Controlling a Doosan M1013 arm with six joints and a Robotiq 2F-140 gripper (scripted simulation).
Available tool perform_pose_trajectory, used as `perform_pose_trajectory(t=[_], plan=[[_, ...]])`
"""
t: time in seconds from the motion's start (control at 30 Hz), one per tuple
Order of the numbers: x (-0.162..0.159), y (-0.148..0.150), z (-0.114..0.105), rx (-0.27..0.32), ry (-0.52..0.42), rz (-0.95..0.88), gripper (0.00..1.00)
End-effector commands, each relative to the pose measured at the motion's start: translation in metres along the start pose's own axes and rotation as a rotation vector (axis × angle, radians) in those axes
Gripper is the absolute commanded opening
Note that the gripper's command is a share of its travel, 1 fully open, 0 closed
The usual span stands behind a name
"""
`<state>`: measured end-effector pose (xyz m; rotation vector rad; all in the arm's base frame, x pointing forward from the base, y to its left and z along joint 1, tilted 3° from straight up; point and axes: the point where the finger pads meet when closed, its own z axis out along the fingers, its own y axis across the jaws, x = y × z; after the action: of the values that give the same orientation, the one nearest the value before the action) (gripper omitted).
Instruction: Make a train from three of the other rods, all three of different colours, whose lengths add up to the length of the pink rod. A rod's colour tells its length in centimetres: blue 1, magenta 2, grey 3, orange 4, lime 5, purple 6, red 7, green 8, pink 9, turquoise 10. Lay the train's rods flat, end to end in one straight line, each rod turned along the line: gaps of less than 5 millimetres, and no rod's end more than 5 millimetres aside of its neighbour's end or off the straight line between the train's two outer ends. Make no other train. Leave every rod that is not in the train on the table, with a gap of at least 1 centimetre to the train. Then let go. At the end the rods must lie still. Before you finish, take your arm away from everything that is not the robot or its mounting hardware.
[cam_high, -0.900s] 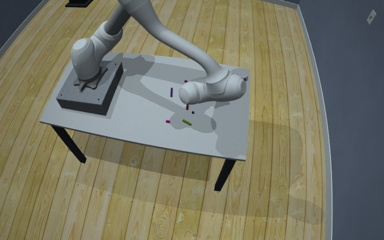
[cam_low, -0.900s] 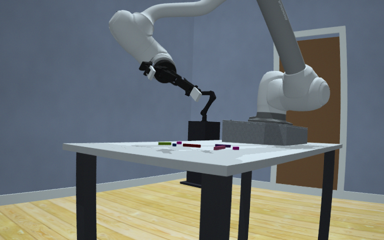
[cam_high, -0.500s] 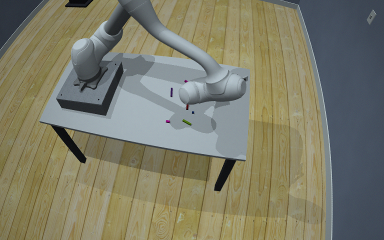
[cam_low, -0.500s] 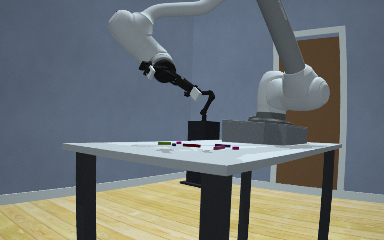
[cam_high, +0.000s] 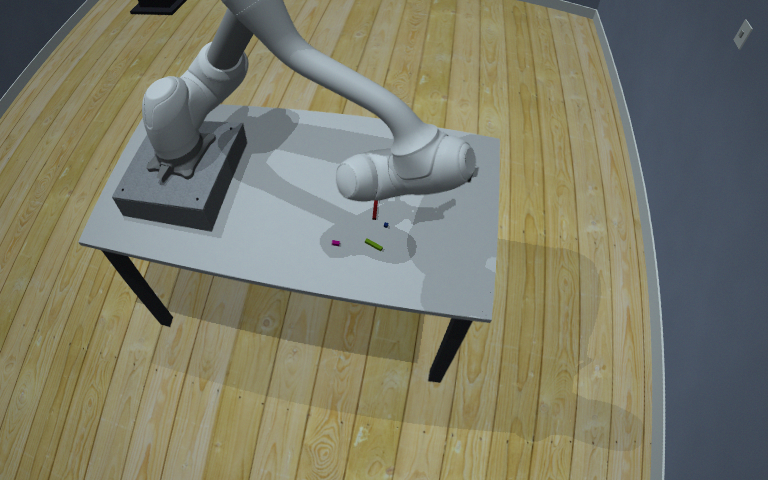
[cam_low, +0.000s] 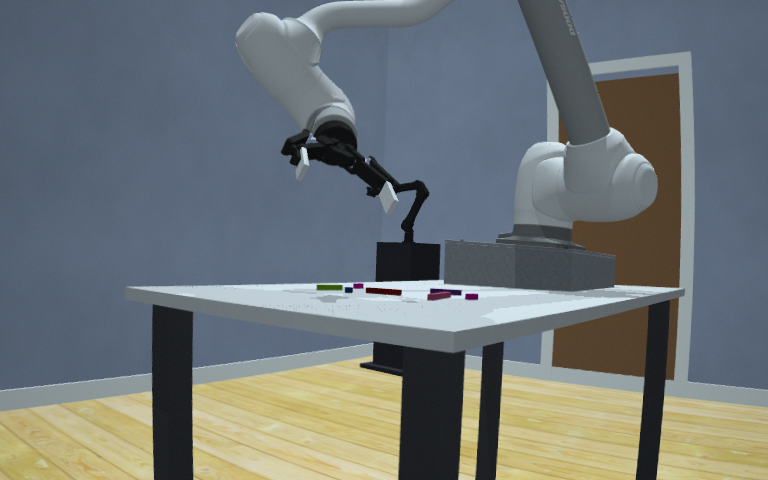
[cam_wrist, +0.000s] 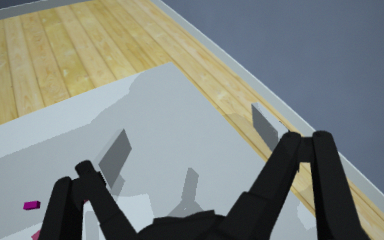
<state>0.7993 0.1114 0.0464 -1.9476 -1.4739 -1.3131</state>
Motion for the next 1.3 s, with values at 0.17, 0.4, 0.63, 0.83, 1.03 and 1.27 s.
perform_pose_trajectory(t=[0.17, 0.4, 0.63, 0.83, 1.03, 1.27], plan=[[-0.056, -0.032, -0.066, 0.030, -0.242, 0.093, 1.00], [-0.105, -0.059, -0.123, 0.050, -0.446, 0.172, 1.00], [-0.142, -0.079, -0.165, 0.066, -0.597, 0.230, 1.00], [-0.172, -0.097, -0.200, 0.080, -0.723, 0.278, 1.00], [-0.209, -0.118, -0.244, 0.097, -0.881, 0.339, 1.00], [-0.241, -0.136, -0.282, 0.111, -1.019, 0.391, 1.00]])
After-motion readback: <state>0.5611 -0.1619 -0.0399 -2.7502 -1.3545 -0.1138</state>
